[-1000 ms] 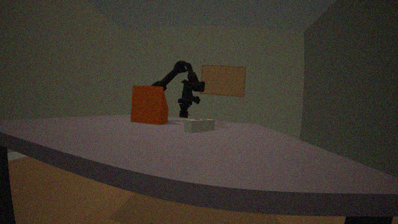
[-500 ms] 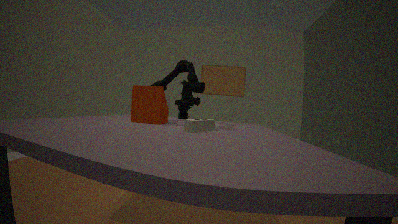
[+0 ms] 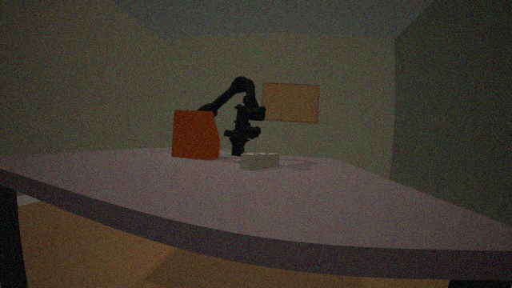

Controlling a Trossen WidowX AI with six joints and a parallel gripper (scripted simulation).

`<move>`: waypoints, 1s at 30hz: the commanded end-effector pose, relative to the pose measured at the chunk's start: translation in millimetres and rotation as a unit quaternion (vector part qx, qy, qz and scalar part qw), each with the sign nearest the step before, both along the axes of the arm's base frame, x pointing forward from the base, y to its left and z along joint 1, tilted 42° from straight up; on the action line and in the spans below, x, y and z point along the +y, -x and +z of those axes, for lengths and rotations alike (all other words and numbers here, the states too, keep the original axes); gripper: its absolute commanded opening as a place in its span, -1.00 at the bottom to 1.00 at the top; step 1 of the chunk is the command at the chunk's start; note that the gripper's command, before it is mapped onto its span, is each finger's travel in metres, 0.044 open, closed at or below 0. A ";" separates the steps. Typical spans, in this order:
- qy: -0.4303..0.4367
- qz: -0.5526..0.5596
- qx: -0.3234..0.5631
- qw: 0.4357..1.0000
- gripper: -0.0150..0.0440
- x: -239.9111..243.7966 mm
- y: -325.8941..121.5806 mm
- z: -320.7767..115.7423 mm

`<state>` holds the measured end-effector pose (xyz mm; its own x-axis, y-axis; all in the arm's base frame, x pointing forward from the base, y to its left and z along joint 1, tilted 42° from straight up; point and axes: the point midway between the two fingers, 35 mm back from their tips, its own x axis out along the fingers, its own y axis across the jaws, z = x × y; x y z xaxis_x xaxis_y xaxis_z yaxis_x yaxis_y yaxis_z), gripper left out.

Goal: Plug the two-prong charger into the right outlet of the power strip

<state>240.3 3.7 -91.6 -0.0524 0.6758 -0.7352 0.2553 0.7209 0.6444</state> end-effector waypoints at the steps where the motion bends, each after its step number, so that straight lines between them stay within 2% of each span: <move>1: 0.003 -0.016 0.012 1.000 -0.49 -5.0 -1.9 -7.3; 19: 0.002 -0.085 0.074 0.994 -0.49 -16.8 2.5 -38.1; 30: 0.002 -0.088 0.076 0.993 -0.49 -21.0 -4.6 -42.2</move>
<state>241.6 -14.3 -131.1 -0.0436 0.6850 -0.7272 0.4661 0.6578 0.5917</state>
